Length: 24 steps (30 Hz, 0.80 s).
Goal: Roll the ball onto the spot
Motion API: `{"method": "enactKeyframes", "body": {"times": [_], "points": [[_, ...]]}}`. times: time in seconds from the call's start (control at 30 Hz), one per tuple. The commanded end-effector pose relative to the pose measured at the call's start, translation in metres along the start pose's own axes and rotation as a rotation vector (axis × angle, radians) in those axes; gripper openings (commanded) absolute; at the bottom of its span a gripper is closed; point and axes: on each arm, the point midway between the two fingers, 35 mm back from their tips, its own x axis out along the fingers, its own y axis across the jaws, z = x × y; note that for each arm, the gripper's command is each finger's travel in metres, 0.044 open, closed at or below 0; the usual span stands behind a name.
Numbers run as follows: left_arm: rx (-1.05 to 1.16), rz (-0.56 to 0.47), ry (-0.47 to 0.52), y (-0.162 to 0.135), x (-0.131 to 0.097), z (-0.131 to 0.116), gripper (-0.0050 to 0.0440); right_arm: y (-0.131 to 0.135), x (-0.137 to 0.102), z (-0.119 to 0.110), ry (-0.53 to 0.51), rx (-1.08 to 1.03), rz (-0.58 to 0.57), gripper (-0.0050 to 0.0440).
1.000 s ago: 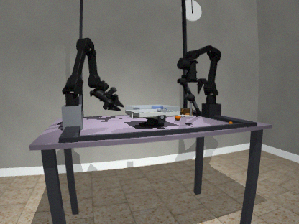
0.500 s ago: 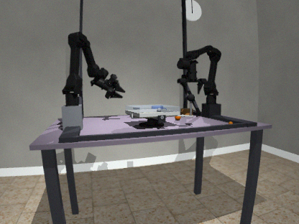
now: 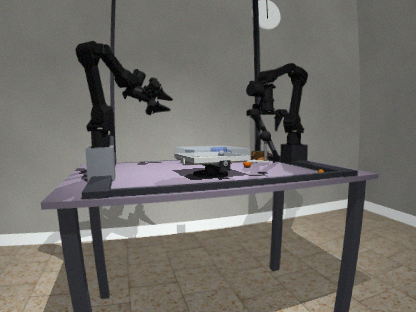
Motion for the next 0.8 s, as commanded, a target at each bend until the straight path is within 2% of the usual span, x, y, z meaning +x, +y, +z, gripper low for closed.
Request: {"method": "enactKeyframes", "body": {"times": [0.0, 0.1, 0.17, 0.37, 0.67, 0.73, 0.77], "points": [[0.0, 0.024, 0.008, 0.003, -0.005, -0.001, 0.04, 0.022, -0.023, 0.042, -0.031, 0.096, 0.064, 0.04], [0.0, 0.024, 0.008, 0.003, -0.005, -0.001, 0.04, 0.027, -0.039, 0.066, -0.045, 0.147, 0.101, 0.04], [0.0, 0.024, 0.008, 0.003, -0.005, -0.001, 0.04, 0.027, -0.039, 0.066, -0.045, 0.147, 0.101, 0.04], [0.0, 0.024, 0.008, 0.003, -0.005, -0.001, 0.04, 0.029, -0.074, 0.113, -0.073, 0.248, 0.175, 0.04], [0.0, 0.024, 0.008, 0.003, -0.005, -0.001, 0.04, 0.009, -0.129, 0.18, -0.115, 0.4, 0.287, 0.04], [0.0, 0.024, 0.008, 0.003, -0.005, -0.001, 0.04, 0.009, -0.129, 0.18, -0.115, 0.4, 0.287, 0.04], [0.0, 0.024, 0.008, 0.003, -0.005, -0.001, 0.04, 0.005, -0.135, 0.187, -0.12, 0.416, 0.299, 0.04]]}}
